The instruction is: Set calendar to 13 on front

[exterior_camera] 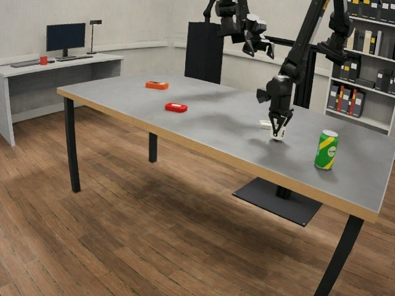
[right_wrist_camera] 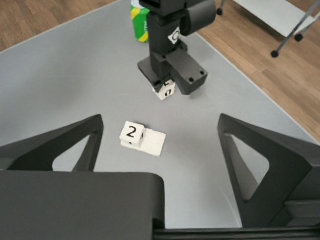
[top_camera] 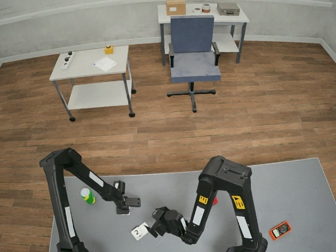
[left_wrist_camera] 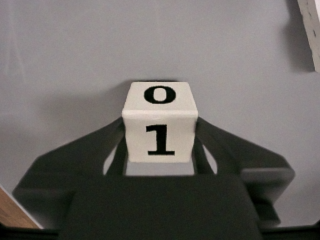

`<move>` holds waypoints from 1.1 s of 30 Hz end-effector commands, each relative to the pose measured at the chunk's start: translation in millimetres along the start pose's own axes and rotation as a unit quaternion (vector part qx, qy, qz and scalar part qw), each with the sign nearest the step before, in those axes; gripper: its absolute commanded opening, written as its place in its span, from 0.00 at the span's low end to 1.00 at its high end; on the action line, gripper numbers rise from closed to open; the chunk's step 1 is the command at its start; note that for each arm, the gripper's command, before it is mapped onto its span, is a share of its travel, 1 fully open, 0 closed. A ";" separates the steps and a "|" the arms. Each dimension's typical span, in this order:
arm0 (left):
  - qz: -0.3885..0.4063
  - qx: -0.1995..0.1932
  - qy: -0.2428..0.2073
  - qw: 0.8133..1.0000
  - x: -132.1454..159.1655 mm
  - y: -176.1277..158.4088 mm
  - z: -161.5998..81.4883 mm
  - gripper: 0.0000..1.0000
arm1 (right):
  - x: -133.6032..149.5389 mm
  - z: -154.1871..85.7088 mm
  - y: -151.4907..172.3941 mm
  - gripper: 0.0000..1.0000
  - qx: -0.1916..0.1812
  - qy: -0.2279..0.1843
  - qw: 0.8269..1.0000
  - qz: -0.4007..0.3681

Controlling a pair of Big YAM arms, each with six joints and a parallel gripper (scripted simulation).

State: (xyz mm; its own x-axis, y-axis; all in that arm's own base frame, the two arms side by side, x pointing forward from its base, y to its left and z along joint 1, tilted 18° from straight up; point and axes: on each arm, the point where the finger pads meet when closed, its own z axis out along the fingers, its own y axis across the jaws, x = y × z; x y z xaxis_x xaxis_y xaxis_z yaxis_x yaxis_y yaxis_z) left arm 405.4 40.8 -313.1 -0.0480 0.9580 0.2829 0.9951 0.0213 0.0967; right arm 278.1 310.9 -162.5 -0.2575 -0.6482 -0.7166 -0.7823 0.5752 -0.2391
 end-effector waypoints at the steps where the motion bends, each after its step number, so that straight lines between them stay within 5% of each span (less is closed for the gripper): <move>1: -0.001 0.007 0.000 1.000 3.9 -6.9 13.7 0.40 | -3.4 1.1 -3.0 1.00 0.003 -0.004 1.000 0.002; 23: -0.001 0.007 0.000 1.000 4.2 -7.1 24.1 0.40 | -3.4 1.1 -3.0 1.00 0.003 -0.004 1.000 0.002; 30: -0.003 0.005 -0.001 1.000 0.4 -3.3 9.4 0.40 | -3.4 1.1 -3.0 1.00 0.003 -0.004 1.000 0.002; 31: -0.003 0.005 -0.001 1.000 0.4 -3.3 9.4 0.51 | -3.4 1.1 -3.0 1.00 0.003 -0.004 1.000 0.002; 33: -0.003 0.005 -0.001 1.000 0.4 -3.3 9.4 0.51 | -3.4 1.1 -3.0 1.00 0.003 -0.004 1.000 0.002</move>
State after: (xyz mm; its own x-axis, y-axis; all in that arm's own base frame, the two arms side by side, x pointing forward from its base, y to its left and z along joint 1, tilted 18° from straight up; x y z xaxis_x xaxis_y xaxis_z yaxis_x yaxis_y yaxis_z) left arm 406.1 44.2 -323.1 -0.0478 0.9579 0.2831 0.9954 0.0220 0.0938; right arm 278.1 310.9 -162.5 -0.2575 -0.6482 -0.7166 -0.7823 0.5752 -0.2391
